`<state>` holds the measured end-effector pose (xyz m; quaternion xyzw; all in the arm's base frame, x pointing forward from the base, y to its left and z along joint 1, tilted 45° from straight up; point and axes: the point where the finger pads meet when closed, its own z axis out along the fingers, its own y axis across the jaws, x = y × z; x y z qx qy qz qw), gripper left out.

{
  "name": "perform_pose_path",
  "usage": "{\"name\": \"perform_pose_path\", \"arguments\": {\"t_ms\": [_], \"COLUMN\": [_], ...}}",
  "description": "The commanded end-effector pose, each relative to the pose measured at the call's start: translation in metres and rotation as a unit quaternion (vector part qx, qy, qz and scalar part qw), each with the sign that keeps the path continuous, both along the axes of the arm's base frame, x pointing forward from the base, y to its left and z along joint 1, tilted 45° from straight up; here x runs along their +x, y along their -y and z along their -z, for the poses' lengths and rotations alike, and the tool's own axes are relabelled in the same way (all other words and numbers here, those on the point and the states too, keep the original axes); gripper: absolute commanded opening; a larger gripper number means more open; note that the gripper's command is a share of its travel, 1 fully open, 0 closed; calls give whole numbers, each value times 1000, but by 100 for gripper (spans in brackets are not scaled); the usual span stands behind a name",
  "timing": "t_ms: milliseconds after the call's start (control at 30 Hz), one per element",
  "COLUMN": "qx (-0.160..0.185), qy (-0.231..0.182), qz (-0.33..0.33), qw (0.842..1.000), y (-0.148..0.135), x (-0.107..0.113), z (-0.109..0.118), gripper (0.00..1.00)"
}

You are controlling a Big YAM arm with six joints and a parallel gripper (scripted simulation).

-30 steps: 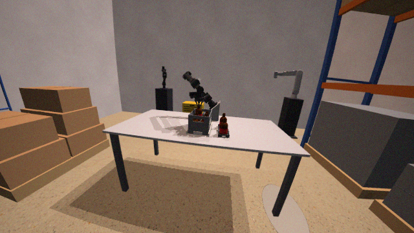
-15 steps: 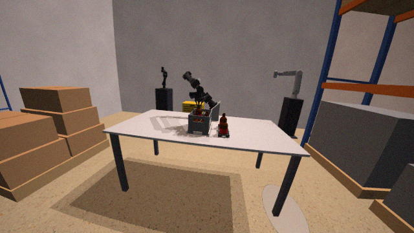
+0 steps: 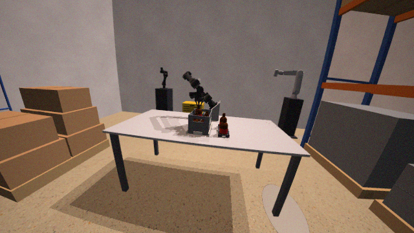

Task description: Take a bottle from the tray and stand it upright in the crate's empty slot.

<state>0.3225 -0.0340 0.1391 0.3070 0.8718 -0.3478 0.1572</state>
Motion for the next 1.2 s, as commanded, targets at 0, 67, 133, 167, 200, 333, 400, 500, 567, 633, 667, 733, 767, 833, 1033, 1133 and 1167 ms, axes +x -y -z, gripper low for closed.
{"name": "perform_pose_path", "arguments": {"t_ms": [0,67,133,167,200,333,400,500,567,633,667,733,767,833,1033,1133,1167], "qx": [3,3,3,3,3,3,3,3,3,3,3,2,2,2,4,0,0], "qy": [10,10,10,10,10,10,10,10,10,10,9,6,6,8,14,1,1], "qz": [0,0,0,0,0,0,0,0,0,1,2,2,2,2,2,2,2], "qw": [1000,1000,1000,1000,1000,1000,1000,1000,1000,1000,1000,1000,1000,1000,1000,1000,1000], "y": [1,1,1,1,1,1,1,1,2,2,3,4,4,4,5,9,9], "x": [8,8,8,8,8,8,8,8,8,8,7,5,5,7,12,2,3], "z": [-6,-6,-6,-6,-6,-6,-6,-6,-6,-5,-4,-2,-2,-3,-4,5,6], "gripper": [0,0,0,0,0,0,0,0,0,0,0,0,0,0,0,0,0]}}
